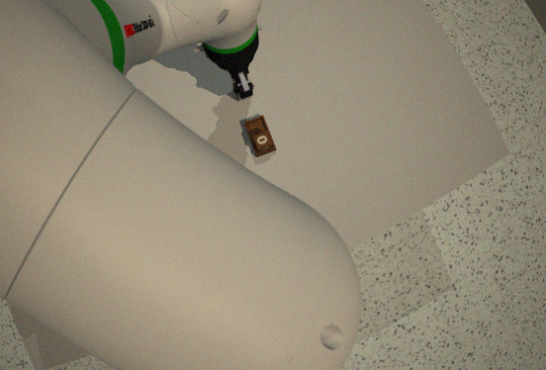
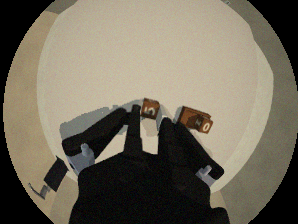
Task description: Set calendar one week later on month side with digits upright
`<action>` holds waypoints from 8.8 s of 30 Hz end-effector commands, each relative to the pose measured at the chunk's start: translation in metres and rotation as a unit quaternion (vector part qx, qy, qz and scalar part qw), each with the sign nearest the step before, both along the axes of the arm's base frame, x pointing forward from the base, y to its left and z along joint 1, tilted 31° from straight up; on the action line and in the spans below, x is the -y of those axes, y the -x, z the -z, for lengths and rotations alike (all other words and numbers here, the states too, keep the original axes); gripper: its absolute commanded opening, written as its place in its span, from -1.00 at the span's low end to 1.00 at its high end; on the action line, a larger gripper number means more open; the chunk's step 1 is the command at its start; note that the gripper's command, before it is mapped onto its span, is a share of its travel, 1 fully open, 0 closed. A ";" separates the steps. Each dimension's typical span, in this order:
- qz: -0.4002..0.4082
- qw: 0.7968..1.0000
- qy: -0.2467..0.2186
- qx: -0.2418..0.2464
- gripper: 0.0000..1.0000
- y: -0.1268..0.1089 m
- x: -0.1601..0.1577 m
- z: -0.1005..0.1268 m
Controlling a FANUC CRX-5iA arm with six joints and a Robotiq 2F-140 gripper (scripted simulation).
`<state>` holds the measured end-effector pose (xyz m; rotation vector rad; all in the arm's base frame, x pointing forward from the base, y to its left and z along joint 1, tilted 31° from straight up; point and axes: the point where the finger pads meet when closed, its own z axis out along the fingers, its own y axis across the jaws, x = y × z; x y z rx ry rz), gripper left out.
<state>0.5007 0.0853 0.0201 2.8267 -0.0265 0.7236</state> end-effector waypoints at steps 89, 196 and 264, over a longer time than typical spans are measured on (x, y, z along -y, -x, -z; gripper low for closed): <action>0.000 1.000 0.000 0.000 -0.42 0.035 -0.016 -0.063; -0.603 0.707 0.334 -0.155 -0.42 0.053 0.104 -0.105; -0.604 0.707 0.334 -0.155 -0.42 0.029 0.115 -0.063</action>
